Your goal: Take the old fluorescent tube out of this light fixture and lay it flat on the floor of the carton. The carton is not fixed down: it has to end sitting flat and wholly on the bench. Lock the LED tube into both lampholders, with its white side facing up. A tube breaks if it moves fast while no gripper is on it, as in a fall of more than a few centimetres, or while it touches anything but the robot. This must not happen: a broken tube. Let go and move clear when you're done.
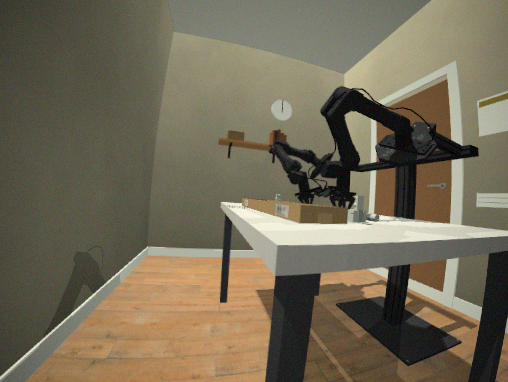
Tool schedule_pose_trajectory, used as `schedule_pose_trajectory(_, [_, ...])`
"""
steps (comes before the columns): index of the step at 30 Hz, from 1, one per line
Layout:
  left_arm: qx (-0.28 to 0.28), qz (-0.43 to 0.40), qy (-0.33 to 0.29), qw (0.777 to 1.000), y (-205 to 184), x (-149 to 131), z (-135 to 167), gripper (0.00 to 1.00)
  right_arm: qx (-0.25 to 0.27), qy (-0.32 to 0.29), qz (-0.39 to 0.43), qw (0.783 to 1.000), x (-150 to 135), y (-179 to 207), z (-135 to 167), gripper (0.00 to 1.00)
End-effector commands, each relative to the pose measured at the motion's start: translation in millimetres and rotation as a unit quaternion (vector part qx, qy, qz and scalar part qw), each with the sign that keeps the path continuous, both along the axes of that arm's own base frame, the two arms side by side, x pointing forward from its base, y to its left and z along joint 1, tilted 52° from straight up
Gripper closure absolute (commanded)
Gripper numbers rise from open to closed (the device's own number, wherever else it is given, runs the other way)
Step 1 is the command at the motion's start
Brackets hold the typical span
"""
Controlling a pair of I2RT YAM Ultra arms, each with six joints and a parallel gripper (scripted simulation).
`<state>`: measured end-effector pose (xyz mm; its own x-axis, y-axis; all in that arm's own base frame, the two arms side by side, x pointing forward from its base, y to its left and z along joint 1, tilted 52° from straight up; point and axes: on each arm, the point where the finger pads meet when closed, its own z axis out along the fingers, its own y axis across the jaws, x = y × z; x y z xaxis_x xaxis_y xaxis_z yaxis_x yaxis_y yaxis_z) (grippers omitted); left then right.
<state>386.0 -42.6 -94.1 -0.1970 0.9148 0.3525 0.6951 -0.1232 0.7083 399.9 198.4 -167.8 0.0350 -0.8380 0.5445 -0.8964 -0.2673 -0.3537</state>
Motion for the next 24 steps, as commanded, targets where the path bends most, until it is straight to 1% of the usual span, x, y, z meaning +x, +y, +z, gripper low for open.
schedule_pose_trajectory(1, [-0.005, -0.014, -0.002, 1.000, -13.0, 3.4, 0.6, 0.51, 0.009, 0.001, 0.007, 1.000, -1.7, 9.0, 0.0, 0.89])
schedule_pose_trajectory(7, [-0.005, -0.014, -0.002, 1.000, -13.0, 3.4, 0.6, 0.51, 0.009, 0.001, 0.007, 1.000, -1.7, 9.0, 0.0, 0.89])
schedule_pose_trajectory(8, [-0.003, -0.012, 0.001, 1.000, -7.1, 0.2, -1.4, 0.89, 0.009, 0.001, 0.007, 1.000, -1.7, 9.0, 0.0, 0.89])
schedule_pose_trajectory(24, [-0.003, -0.012, 0.001, 1.000, -7.1, 0.2, -1.4, 0.89, 0.009, 0.001, 0.007, 1.000, -1.7, 9.0, 0.0, 0.89])
